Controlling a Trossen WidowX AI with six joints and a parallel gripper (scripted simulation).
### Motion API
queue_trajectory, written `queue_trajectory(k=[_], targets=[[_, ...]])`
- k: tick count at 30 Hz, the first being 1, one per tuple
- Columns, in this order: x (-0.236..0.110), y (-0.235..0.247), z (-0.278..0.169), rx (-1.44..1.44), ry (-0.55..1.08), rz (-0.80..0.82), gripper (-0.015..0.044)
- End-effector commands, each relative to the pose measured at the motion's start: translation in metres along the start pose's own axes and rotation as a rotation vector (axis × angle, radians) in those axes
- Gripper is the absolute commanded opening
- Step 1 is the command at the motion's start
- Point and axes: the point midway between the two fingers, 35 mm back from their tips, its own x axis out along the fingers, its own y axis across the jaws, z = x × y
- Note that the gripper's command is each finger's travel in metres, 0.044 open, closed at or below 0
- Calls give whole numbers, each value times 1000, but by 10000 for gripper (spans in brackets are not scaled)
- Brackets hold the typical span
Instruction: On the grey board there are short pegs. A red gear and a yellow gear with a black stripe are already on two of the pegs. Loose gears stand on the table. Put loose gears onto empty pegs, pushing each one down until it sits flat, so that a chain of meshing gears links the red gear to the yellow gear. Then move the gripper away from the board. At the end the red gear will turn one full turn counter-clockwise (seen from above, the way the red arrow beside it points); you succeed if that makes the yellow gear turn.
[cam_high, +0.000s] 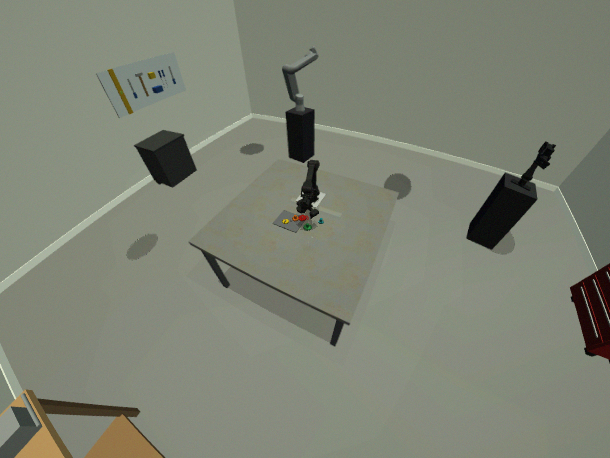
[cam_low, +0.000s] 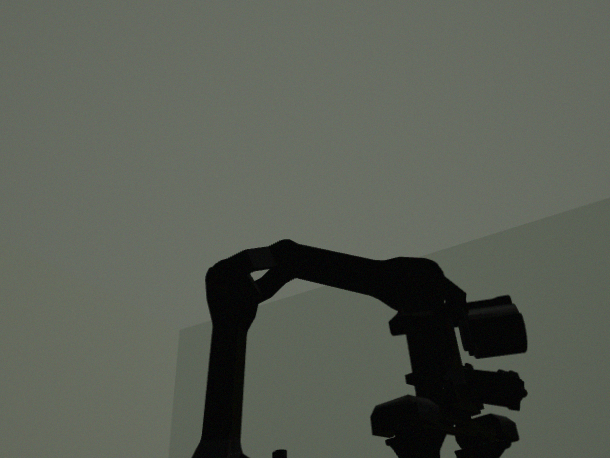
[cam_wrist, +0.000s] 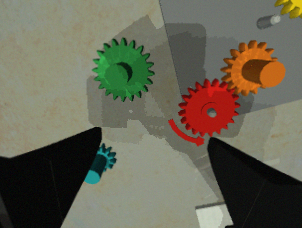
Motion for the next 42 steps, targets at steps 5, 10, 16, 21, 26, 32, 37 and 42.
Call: queue_trajectory(k=[5,10,16,21,26,32,37,42], targets=[[-1,65,-80,176,4,9,440],[-1,66,-82,180,4,9,440],[8,66,-81,180,4,9,440],[22,66,-81,180,4,9,440],[28,66,-81,180,4,9,440],[37,66,-81,180,4,9,440],[45,65,-81,180,4,9,440],[49,65,-81,180,4,9,440]])
